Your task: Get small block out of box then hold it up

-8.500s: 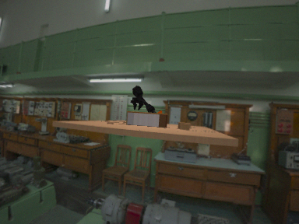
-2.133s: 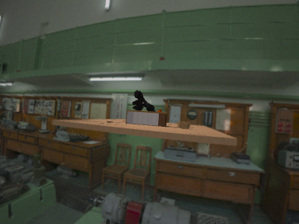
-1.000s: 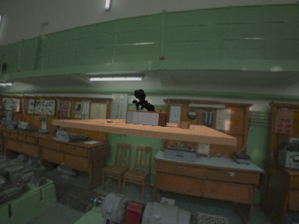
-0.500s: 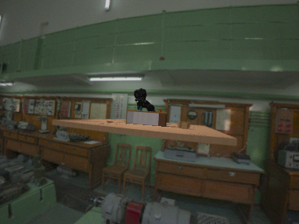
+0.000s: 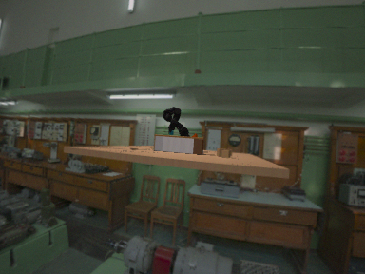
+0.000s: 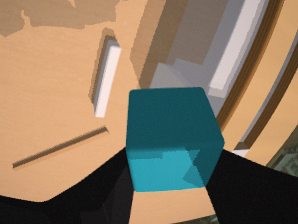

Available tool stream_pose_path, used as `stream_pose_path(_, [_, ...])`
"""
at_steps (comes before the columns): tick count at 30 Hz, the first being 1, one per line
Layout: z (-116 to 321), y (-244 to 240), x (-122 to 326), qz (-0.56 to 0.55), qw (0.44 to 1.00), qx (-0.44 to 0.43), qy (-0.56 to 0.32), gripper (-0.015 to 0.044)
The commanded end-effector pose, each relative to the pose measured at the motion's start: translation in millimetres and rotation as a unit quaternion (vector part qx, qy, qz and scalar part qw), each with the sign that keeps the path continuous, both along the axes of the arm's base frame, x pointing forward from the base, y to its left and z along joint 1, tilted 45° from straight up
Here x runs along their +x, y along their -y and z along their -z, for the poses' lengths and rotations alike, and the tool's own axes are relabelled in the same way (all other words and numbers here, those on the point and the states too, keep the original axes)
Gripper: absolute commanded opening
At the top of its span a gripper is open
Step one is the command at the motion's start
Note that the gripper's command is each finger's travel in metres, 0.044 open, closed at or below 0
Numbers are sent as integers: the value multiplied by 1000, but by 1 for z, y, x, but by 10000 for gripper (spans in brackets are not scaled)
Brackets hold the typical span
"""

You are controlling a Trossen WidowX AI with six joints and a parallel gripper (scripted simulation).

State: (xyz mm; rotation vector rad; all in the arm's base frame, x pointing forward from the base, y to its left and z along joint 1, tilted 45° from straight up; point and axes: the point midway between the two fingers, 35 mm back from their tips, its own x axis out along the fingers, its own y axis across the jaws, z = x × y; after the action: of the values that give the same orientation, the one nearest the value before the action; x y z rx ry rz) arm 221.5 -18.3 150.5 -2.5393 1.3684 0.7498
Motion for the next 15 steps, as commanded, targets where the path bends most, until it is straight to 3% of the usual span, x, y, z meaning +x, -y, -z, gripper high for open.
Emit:
stream_pose_path(1, [-5,-4,1,-50,996,-49,-57,0])
stream_pose_path(11, [-12,-11,-1,-155,955,-164,-193,0])
stream_pose_path(15, [-13,-12,-1,-161,951,-171,-202,0])
